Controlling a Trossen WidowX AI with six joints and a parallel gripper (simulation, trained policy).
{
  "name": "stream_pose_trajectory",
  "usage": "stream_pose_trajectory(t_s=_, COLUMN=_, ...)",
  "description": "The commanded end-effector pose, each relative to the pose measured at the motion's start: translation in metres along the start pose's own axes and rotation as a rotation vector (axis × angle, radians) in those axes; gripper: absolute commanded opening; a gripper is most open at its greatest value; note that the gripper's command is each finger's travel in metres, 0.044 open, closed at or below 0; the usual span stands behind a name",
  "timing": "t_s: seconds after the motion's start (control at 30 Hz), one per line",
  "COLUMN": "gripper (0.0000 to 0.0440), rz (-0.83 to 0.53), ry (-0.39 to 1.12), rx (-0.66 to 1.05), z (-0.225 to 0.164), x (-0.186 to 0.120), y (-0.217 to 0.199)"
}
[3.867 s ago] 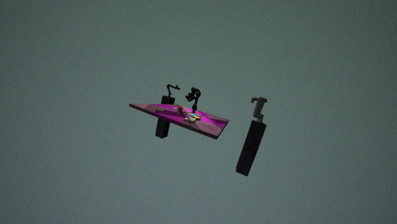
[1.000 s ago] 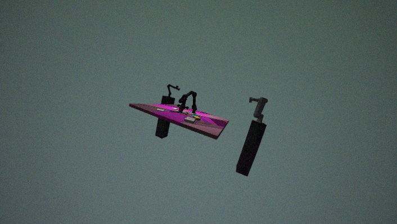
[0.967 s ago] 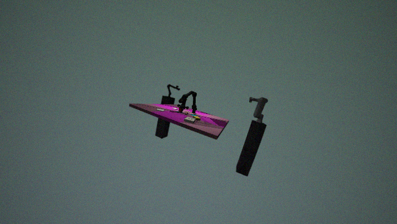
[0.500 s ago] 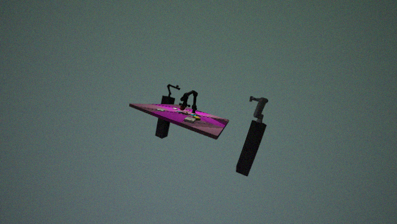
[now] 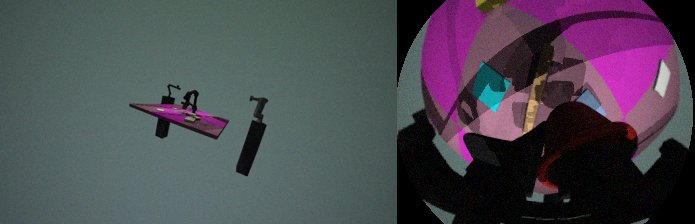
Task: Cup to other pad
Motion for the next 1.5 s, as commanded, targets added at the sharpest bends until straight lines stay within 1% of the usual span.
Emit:
stream_pose_trajectory(t_s=0.0, gripper=0.0000, rz=-0.006, ry=-0.016, rx=-0.020, z=0.004, x=-0.005, y=0.009)
stream_pose_trajectory(t_s=0.4, gripper=0.0001, rz=-0.036, ry=-0.063, rx=-0.094, z=0.017, x=-0.014, y=0.045)
stream_pose_trajectory(t_s=0.8, gripper=0.0002, rz=-0.056, ry=-0.107, rx=-0.157, z=0.027, x=-0.015, y=0.084)
stream_pose_trajectory(t_s=1.17, gripper=0.0000, rz=-0.062, ry=-0.133, rx=-0.200, z=0.030, x=-0.008, y=0.121)
stream_pose_trajectory(t_s=1.47, gripper=0.0000, rz=-0.065, ry=-0.139, rx=-0.211, z=0.027, x=0.005, y=0.144)
Point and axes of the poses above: the point midway between the two fingers, 35 mm back from their tips, its own x axis out along the fingers, its own y axis across the jaws, z = x × y, the point moved 10 cm from there along -x, back along the fingers, and after that the axes turned 5 degrees about x, right-handed, at the moved point
